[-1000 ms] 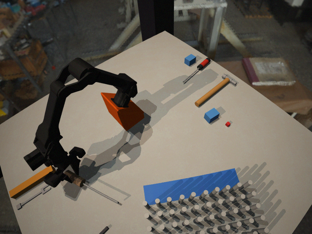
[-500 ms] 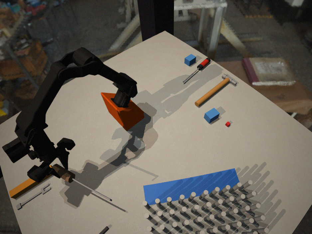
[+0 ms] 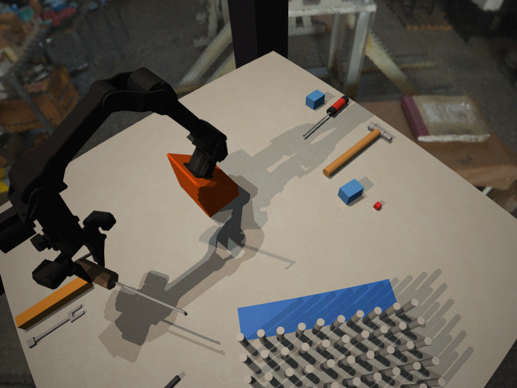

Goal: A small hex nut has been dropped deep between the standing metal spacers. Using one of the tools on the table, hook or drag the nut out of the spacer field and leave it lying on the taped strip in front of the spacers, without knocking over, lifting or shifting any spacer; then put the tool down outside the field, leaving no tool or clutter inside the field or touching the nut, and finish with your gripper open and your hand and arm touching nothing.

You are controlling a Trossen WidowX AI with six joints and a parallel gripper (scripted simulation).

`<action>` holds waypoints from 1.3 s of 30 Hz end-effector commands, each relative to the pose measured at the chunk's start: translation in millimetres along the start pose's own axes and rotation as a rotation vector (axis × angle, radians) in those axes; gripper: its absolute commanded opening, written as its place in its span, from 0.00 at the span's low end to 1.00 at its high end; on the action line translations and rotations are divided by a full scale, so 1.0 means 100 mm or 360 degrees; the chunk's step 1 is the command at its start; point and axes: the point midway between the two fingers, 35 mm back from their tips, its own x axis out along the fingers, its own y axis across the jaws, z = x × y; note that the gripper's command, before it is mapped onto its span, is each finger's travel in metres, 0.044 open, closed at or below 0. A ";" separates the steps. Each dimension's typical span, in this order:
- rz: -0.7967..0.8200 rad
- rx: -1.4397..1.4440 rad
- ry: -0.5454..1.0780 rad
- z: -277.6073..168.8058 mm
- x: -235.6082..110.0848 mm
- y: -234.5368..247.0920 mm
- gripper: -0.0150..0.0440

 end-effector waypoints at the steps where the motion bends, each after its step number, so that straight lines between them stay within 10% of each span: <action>1: -0.0004 -0.0177 -0.0026 -0.13 -0.05 0.02 0.25; 39: -0.0200 -0.2217 -0.0185 -1.39 -0.20 -0.17 0.25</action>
